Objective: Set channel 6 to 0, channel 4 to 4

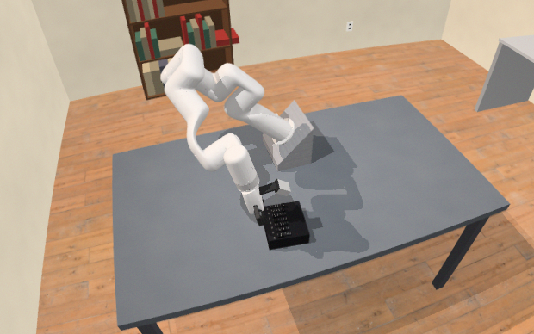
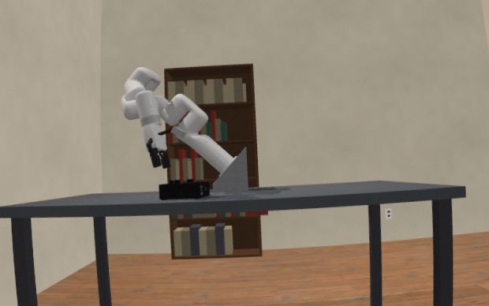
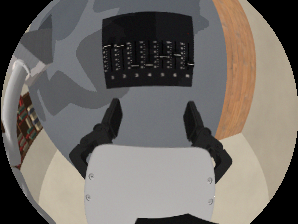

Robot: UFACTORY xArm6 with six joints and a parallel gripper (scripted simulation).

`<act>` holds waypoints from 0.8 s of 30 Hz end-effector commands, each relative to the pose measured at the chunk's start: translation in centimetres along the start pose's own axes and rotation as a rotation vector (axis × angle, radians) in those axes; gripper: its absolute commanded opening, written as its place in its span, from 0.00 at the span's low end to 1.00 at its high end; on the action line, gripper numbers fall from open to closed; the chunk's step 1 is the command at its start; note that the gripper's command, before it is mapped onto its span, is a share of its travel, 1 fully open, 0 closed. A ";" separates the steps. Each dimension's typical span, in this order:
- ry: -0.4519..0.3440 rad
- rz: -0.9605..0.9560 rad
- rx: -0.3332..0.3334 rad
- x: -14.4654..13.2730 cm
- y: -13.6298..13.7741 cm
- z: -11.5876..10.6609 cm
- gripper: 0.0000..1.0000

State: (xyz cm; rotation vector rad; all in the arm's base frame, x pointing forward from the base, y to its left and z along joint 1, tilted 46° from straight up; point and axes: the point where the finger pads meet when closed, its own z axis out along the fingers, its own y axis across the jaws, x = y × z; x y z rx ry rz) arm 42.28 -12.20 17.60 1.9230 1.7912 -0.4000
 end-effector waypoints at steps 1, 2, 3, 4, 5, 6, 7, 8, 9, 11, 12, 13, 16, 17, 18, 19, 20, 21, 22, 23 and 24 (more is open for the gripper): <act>-0.003 0.029 -0.001 0.2 0.1 -0.2 1.00; -0.003 0.029 -0.001 0.2 0.1 -0.2 1.00; -0.006 0.048 0.001 0.4 0.1 -0.2 1.00; -0.009 0.072 0.003 0.6 0.1 -0.3 1.00; -0.013 0.102 0.006 0.8 0.1 -0.3 1.00; -0.018 0.136 0.008 1.1 0.1 -0.4 1.00; -0.024 0.175 0.011 1.4 0.1 -0.5 1.00; -0.031 0.219 0.013 1.7 0.1 -0.6 1.00; -0.039 0.267 0.015 2.1 0.1 -0.8 1.00; -0.057 0.375 0.017 2.9 0.0 -1.1 1.00; -0.068 0.434 0.017 3.3 0.0 -1.2 1.00; -0.076 0.481 0.015 3.7 0.0 -1.4 1.00; -0.094 0.603 0.007 5.1 -0.1 -2.0 1.00; -0.100 0.645 0.003 5.6 -0.2 -2.2 1.00; -0.100 0.645 0.003 5.6 -0.2 -2.2 1.00; -0.100 0.645 0.003 5.6 -0.2 -2.2 1.00; -0.124 0.766 -0.007 6.0 -0.2 -2.5 1.00; -0.127 0.801 -0.012 6.4 -0.3 -2.7 1.00; -0.131 0.837 -0.018 6.8 -0.3 -2.9 1.00; -0.135 0.876 -0.024 7.2 -0.4 -3.1 1.00; -0.141 0.917 -0.031 7.6 -0.5 -3.3 1.00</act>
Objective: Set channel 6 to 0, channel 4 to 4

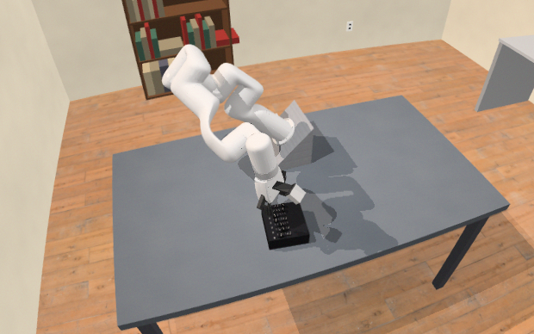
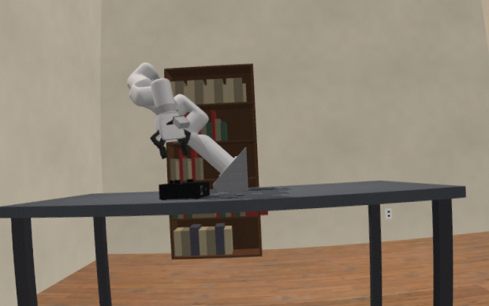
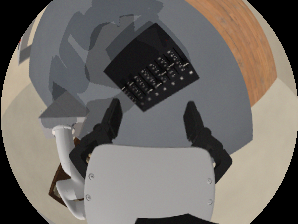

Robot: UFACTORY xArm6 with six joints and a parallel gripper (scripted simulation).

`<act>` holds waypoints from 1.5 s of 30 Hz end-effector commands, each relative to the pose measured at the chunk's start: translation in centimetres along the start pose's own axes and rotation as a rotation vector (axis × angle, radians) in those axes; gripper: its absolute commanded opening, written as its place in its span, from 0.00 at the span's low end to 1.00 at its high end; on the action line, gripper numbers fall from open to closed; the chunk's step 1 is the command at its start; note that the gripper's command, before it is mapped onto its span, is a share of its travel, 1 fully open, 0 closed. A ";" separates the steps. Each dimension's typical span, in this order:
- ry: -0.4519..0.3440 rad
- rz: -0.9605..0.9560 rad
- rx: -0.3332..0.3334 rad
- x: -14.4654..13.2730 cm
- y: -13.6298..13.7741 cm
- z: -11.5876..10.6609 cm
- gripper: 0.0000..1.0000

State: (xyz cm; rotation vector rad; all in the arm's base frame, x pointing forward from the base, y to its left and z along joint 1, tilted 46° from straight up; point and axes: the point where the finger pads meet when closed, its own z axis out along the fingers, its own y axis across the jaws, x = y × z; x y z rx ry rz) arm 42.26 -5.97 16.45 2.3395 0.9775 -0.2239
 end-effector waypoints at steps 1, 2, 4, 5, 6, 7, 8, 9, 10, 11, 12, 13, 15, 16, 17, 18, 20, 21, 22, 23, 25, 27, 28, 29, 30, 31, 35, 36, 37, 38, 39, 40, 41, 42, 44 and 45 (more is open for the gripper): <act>-0.053 0.268 -0.060 1.4 -1.4 -1.3 1.00; -0.056 0.310 -0.068 1.6 -1.6 -1.6 1.00; -0.061 0.393 -0.084 1.9 -2.0 -1.9 1.00; -0.064 0.435 -0.093 2.0 -2.2 -2.1 1.00; -0.067 0.476 -0.102 2.2 -2.4 -2.2 1.00; -0.071 0.518 -0.111 2.2 -2.5 -2.3 1.00; -0.074 0.559 -0.121 2.3 -2.6 -2.4 1.00; -0.079 0.600 -0.132 2.4 -2.6 -2.5 1.00; -0.084 0.642 -0.144 2.4 -2.7 -2.5 1.00; -0.084 0.642 -0.144 2.4 -2.7 -2.5 1.00; -0.084 0.642 -0.144 2.4 -2.7 -2.5 1.00; -0.095 0.708 -0.165 2.4 -2.7 -2.6 1.00; -0.095 0.713 -0.166 2.5 -2.7 -2.6 1.00; -0.095 0.713 -0.166 2.5 -2.7 -2.6 1.00; -0.095 0.713 -0.166 2.5 -2.7 -2.6 1.00; -0.095 0.713 -0.166 2.5 -2.7 -2.6 1.00; -0.095 0.713 -0.166 2.5 -2.7 -2.6 1.00; -0.095 0.713 -0.166 2.5 -2.7 -2.6 1.00; -0.095 0.713 -0.166 2.5 -2.7 -2.6 1.00; -0.095 0.713 -0.166 2.5 -2.7 -2.6 1.00; -0.095 0.713 -0.166 2.5 -2.7 -2.6 1.00; -0.096 0.710 -0.166 2.4 -2.7 -2.6 1.00; -0.096 0.710 -0.166 2.4 -2.7 -2.6 1.00; -0.096 0.710 -0.166 2.4 -2.7 -2.6 1.00; -0.096 0.705 -0.166 2.4 -2.7 -2.5 1.00; -0.097 0.694 -0.165 2.4 -2.7 -2.5 1.00; -0.105 0.587 -0.159 2.1 -2.2 -2.0 1.00; -0.108 0.542 -0.156 1.9 -2.0 -1.8 1.00; -0.112 0.491 -0.153 1.8 -1.8 -1.5 1.00; -0.116 0.434 -0.149 1.6 -1.6 -1.3 1.00; -0.120 0.370 -0.145 1.4 -1.3 -1.0 1.00; -0.125 0.302 -0.140 1.1 -1.1 -0.6 1.00; -0.128 0.260 -0.138 0.9 -0.8 -0.3 1.00; -0.131 0.219 -0.136 0.6 -0.5 0.1 1.00; -0.138 0.126 -0.133 0.1 0.0 0.8 1.00; -0.138 0.126 -0.133 0.1 0.0 0.8 1.00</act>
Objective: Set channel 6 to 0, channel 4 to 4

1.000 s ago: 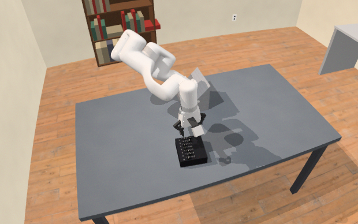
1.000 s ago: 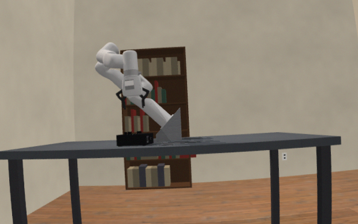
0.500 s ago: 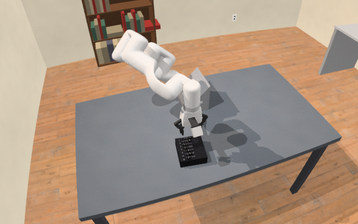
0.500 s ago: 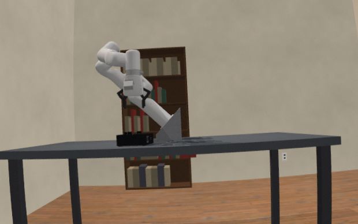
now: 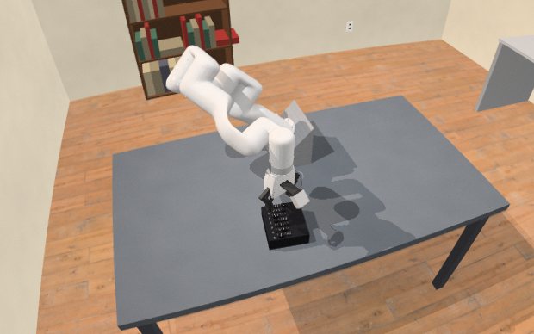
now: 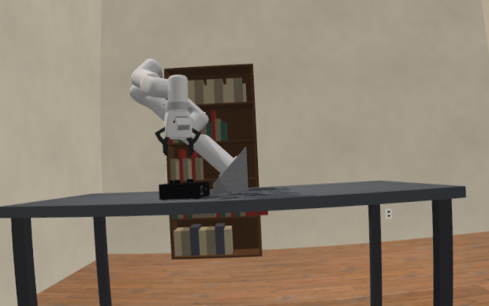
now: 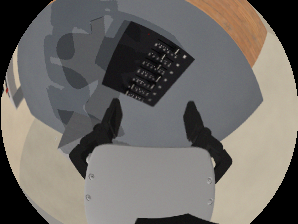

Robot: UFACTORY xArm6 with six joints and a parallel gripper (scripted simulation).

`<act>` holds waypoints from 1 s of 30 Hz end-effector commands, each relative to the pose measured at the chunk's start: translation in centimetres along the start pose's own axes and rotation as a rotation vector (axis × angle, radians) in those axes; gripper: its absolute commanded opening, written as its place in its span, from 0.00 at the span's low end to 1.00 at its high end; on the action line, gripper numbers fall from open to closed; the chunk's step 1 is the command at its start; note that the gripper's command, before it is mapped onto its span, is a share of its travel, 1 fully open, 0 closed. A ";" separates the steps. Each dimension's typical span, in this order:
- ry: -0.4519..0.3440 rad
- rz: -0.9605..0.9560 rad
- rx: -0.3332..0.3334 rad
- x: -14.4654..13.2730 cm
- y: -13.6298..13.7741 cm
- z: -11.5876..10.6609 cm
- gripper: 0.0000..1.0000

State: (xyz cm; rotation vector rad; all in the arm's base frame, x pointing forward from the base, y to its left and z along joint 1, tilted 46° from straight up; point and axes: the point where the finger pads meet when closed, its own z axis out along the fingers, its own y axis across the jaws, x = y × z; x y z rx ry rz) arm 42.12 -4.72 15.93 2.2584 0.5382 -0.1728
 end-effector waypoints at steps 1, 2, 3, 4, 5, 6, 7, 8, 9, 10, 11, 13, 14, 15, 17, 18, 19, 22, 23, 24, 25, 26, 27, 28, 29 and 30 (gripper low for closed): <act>0.010 -0.184 0.014 -0.3 1.0 1.3 1.00; 0.011 -0.322 0.014 -0.4 1.3 1.8 1.00; 0.010 -0.360 0.011 -0.6 1.5 2.2 1.00; 0.009 -0.398 0.009 -0.7 1.8 2.6 1.00; 0.009 -0.441 0.008 -0.9 2.0 3.0 1.00; 0.009 -0.487 0.006 -1.0 2.2 3.4 1.00; 0.009 -0.533 0.005 -1.2 2.4 3.7 1.00; 0.009 -0.580 0.004 -1.3 2.6 4.0 1.00; 0.008 -0.627 0.003 -1.4 2.8 4.3 1.00; 0.008 -0.674 0.003 -1.5 2.9 4.6 1.00; 0.008 -0.721 0.002 -1.6 3.0 4.8 1.00; 0.008 -0.814 0.003 -1.8 3.2 5.0 1.00; 0.009 -0.861 0.004 -1.8 3.2 5.1 1.00; 0.011 -0.907 0.006 -1.8 3.2 5.2 1.00; 0.013 -0.954 0.008 -1.8 3.3 5.2 1.00; 0.013 -0.954 0.008 -1.8 3.3 5.2 1.00; 0.019 -1.039 0.016 -1.8 3.3 5.2 1.00; 0.019 -1.039 0.016 -1.8 3.3 5.2 0.00; 0.019 -1.039 0.016 -1.8 3.3 5.2 0.00; 0.019 -1.039 0.016 -1.8 3.3 5.2 0.00; 0.019 -1.039 0.016 -1.8 3.3 5.2 0.00; 0.019 -1.039 0.016 -1.8 3.3 5.2 0.00; 0.019 -1.039 0.016 -1.8 3.3 5.2 0.00; 0.019 -1.039 0.016 -1.8 3.3 5.2 0.00; 0.019 -1.039 0.016 -1.8 3.3 5.2 0.00; 0.019 -1.039 0.016 -1.8 3.3 5.2 0.00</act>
